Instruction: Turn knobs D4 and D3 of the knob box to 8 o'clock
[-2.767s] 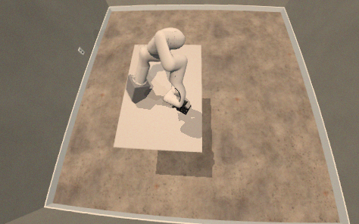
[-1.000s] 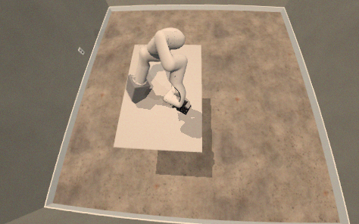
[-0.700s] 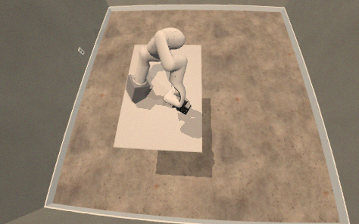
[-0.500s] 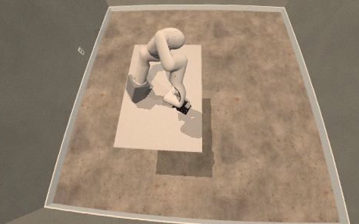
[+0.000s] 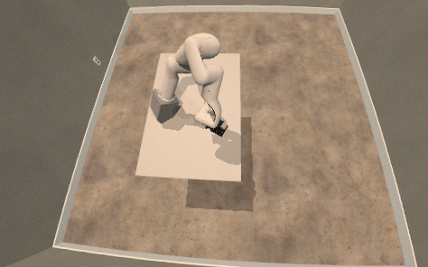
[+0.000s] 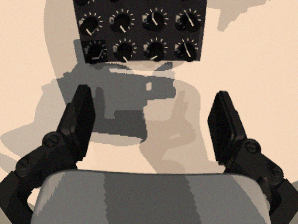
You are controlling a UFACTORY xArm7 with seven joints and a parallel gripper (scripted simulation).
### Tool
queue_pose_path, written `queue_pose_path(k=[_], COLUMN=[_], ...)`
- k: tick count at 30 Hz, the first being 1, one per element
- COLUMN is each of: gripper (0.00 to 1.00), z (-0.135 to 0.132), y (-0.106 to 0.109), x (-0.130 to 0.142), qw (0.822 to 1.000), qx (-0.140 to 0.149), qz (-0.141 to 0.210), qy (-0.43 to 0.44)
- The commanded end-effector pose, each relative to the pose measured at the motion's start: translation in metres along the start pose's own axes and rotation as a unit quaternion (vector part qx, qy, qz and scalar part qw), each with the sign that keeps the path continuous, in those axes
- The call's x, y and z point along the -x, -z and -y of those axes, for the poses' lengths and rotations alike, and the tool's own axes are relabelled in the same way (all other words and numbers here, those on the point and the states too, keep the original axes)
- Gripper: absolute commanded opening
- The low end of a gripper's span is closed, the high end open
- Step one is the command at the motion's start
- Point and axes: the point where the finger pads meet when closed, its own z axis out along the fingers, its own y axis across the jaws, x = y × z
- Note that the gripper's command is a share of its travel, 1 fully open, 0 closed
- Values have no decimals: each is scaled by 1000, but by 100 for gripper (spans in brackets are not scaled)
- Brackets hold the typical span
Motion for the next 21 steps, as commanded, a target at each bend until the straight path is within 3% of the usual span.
queue_pose_path(k=[1, 14, 21], gripper=[100, 100, 100], z=[-1, 1, 4], y=[1, 1, 2], x=[-1, -2, -5], qw=[1000, 998, 979], qx=[1, 1, 2], qz=[-1, -1, 1], qy=[0, 69, 205])
